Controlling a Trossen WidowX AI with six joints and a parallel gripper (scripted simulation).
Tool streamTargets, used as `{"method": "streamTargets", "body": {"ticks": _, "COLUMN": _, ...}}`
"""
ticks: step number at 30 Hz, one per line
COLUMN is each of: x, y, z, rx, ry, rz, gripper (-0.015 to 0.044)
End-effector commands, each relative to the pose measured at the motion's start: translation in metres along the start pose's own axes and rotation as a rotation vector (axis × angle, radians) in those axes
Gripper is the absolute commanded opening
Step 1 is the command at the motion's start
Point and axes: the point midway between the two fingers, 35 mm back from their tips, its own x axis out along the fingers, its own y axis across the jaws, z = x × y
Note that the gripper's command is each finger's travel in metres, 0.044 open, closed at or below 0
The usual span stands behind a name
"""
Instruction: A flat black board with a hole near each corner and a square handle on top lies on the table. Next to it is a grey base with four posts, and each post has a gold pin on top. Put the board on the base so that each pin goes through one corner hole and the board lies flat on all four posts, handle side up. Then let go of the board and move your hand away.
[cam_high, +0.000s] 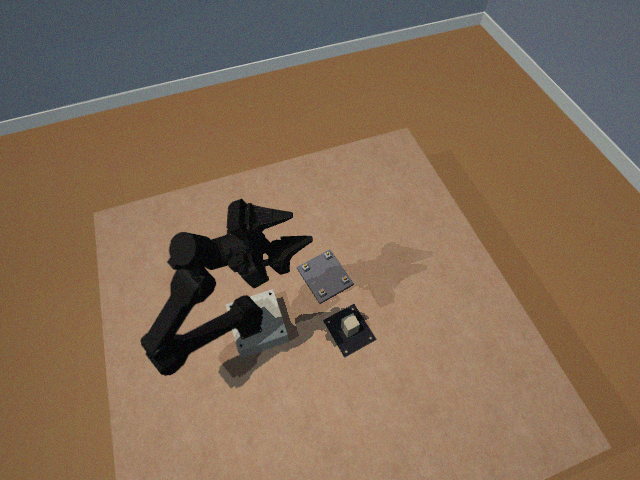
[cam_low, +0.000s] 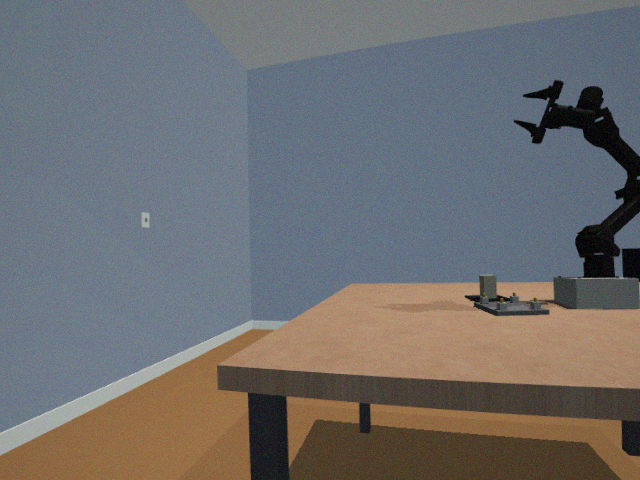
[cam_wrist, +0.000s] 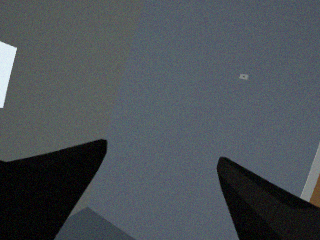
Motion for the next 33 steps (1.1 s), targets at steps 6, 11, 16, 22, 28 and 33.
{"method": "streamTargets", "body": {"ticks": 6, "x": 0.039, "y": -0.059, "z": -0.039, "rx": -0.4, "ry": 0.082, "rz": -0.202, "gripper": 0.044}}
{"method": "streamTargets", "body": {"ticks": 11, "x": 0.069, "y": -0.14, "z": -0.062, "rx": -0.789, "ry": 0.237, "rz": -0.441, "gripper": 0.044}}
{"method": "streamTargets", "body": {"ticks": 16, "x": 0.079, "y": -0.226, "z": -0.07, "rx": -1.099, "ry": 0.484, "rz": -0.676, "gripper": 0.044}}
{"method": "streamTargets", "body": {"ticks": 22, "x": 0.063, "y": -0.326, "z": -0.061, "rx": -1.338, "ry": 0.893, "rz": -0.933, "gripper": 0.044}}
{"method": "streamTargets", "body": {"ticks": 28, "x": 0.016, "y": -0.41, "z": -0.041, "rx": -1.372, "ry": 1.424, "rz": -1.111, "gripper": 0.044}}
{"method": "streamTargets", "body": {"ticks": 33, "x": -0.025, "y": -0.451, "z": -0.026, "rx": -1.238, "ry": 1.822, "rz": -1.143, "gripper": 0.044}}
